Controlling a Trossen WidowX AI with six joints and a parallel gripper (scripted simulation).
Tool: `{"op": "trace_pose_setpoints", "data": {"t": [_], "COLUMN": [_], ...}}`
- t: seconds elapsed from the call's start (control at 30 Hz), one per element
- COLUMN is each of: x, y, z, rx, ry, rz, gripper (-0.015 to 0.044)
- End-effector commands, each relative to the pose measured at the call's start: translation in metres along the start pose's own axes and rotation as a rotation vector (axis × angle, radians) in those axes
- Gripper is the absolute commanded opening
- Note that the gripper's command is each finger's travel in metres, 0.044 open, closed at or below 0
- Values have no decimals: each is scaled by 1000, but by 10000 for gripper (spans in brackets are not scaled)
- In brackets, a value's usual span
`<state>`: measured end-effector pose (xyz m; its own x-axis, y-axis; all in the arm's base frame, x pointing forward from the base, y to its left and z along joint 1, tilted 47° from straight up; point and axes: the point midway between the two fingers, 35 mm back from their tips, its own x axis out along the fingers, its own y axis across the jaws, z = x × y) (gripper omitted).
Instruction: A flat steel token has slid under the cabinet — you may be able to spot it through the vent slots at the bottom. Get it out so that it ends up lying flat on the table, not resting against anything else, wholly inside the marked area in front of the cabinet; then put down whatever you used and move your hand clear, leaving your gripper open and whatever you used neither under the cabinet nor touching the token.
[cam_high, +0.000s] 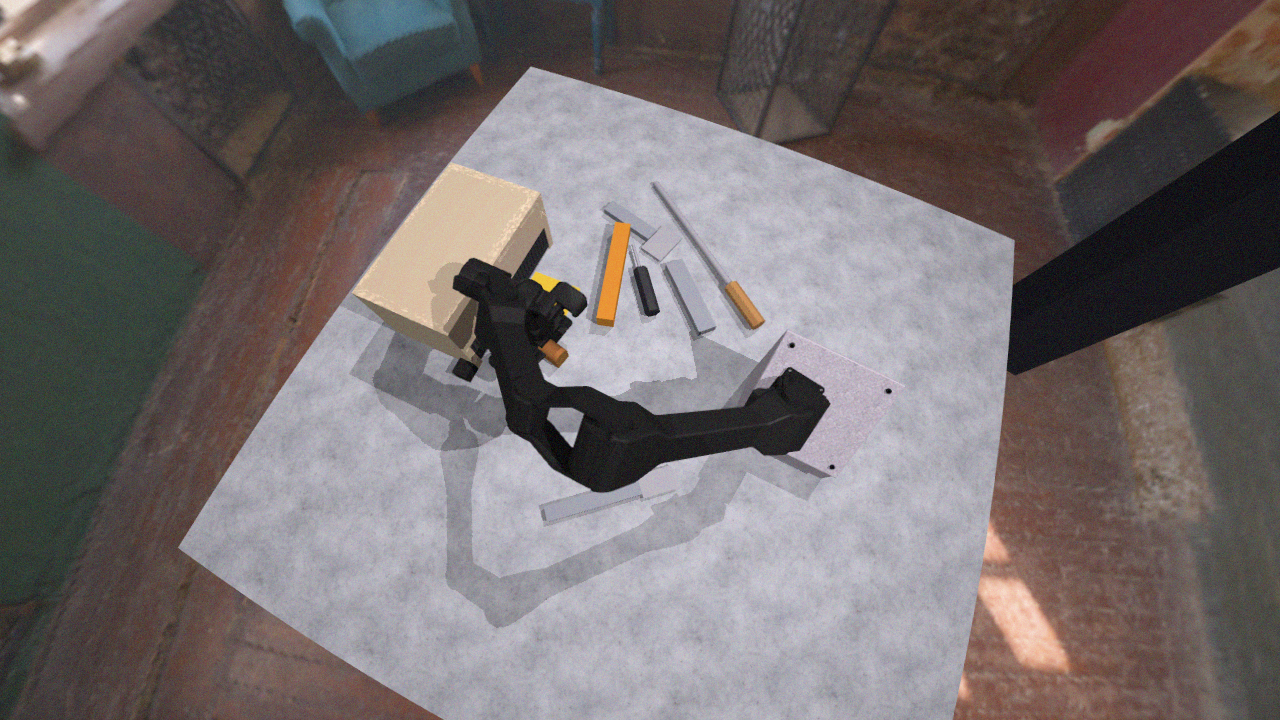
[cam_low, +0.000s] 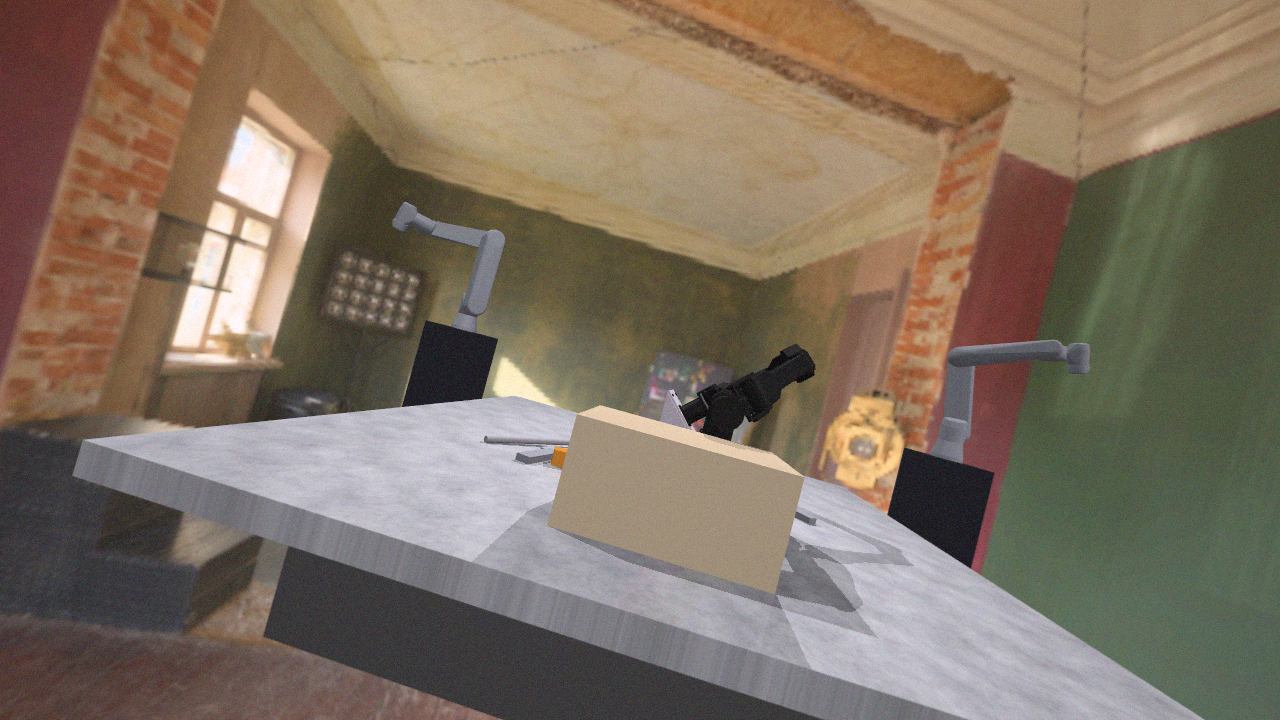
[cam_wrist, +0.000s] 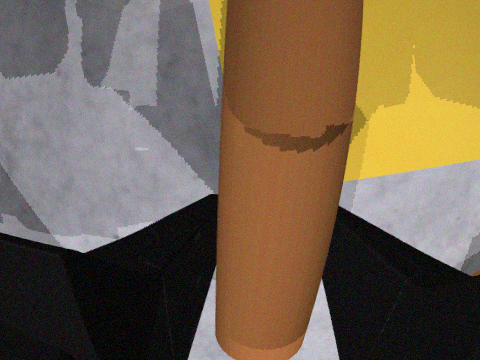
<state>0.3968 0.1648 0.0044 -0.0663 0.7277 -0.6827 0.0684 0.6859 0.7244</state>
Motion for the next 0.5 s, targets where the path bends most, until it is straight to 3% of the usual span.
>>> {"op": "trace_pose_setpoints", "data": {"t": [0.0,0.47], "x": [1,1], "y": [-9,-15], "z": [1,1], "rx": [9,9], "ry": [2,2], "rz": [1,1], "gripper": [0,0]}}
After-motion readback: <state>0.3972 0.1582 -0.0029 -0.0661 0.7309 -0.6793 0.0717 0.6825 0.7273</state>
